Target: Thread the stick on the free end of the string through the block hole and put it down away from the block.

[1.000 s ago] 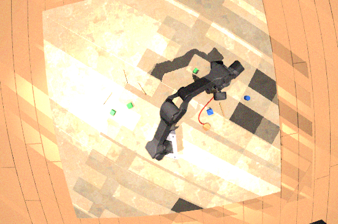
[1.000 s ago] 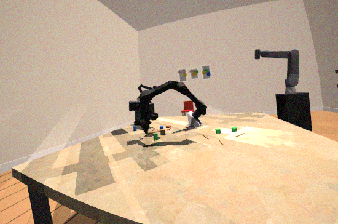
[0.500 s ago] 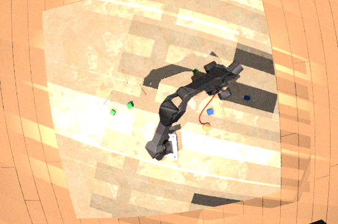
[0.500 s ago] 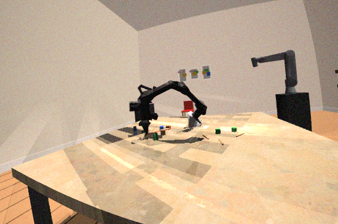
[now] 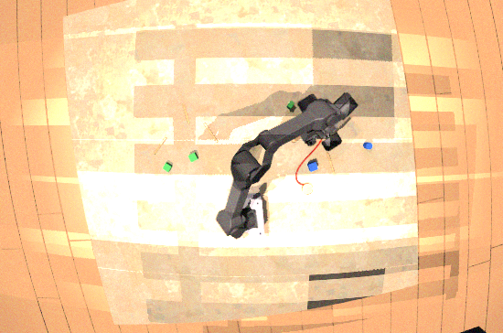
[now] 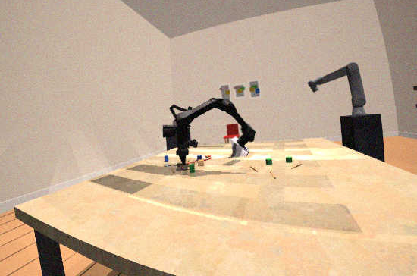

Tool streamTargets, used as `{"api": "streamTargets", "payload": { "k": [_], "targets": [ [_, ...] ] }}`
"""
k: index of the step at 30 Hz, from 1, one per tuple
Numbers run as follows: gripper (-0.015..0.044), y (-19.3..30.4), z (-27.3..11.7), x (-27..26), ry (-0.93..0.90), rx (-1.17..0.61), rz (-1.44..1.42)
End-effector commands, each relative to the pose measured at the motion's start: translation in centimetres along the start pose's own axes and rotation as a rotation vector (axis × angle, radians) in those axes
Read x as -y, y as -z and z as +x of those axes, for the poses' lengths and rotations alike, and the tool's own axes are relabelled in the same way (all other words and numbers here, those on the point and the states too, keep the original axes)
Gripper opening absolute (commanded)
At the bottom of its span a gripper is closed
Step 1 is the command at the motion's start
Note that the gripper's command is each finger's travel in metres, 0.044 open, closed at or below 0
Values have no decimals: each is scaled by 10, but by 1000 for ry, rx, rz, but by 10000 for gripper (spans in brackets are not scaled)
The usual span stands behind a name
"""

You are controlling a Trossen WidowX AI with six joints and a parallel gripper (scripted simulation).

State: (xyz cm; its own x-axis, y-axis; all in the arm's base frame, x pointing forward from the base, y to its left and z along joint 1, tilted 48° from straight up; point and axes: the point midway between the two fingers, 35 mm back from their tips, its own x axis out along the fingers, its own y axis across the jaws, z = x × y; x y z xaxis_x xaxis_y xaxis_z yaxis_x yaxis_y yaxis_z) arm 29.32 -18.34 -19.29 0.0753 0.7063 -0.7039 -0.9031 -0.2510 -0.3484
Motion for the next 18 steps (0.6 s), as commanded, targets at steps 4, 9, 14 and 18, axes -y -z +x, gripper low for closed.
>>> {"api": "streamTargets", "payload": {
  "k": [4, 9, 14, 18],
  "targets": [
    [0, -8, -1, 0, 4, 0, -20],
    [0, -13, -1, 1, 4, 0, -20],
    [0, -20, -1, 1, 4, 0, -20],
    [0, -26, -1, 1, 4, 0, -20]
  ]
}}
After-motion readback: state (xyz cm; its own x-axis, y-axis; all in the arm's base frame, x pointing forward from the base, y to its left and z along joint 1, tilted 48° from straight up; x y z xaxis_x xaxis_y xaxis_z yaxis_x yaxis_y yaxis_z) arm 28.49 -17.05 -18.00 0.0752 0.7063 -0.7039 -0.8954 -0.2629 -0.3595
